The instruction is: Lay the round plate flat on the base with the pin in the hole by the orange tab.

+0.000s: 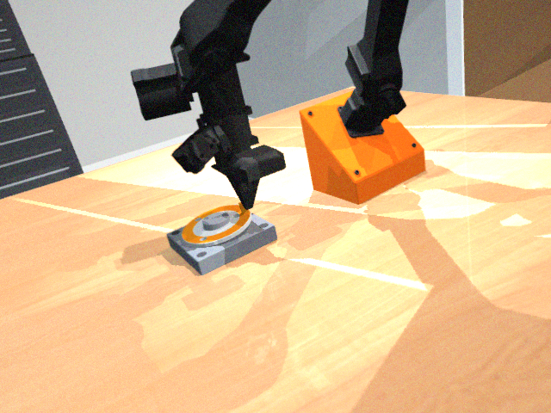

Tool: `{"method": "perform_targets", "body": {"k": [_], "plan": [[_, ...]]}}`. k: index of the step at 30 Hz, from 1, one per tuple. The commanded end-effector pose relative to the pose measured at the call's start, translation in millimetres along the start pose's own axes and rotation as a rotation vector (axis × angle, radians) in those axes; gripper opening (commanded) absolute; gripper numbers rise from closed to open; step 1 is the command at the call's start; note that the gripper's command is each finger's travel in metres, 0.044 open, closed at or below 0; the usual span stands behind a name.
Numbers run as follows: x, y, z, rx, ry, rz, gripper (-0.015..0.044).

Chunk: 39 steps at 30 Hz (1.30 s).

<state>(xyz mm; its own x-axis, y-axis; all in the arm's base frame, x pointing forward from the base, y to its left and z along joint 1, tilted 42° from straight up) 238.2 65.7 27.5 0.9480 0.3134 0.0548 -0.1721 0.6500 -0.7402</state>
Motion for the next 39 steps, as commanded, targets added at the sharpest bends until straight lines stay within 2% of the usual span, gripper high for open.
{"method": "perform_targets", "body": {"k": [1, 19, 29, 39], "plan": [[-3, 1, -4, -0.004, 0.0, 0.006, 0.0], [-7, 1, -16, -0.005, 0.0, 0.006, 0.0], [-8, -46, -14, -0.007, 0.0, 0.006, 0.0], [-7, -38, -15, -0.005, 0.006, 0.003, 0.0]]}}
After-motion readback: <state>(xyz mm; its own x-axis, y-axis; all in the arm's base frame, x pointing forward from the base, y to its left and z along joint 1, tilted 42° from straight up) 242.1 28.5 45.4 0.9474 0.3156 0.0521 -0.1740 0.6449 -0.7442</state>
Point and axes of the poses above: the point midway between the two fingers, 35 mm back from their tips, its own y axis out along the fingers, its own z axis across the jaws, x = y × z, the point moved 4 cm from there along -y, back along the fingers, and after that the axes turned 9 degrees about -y, right-handed, at the moved point
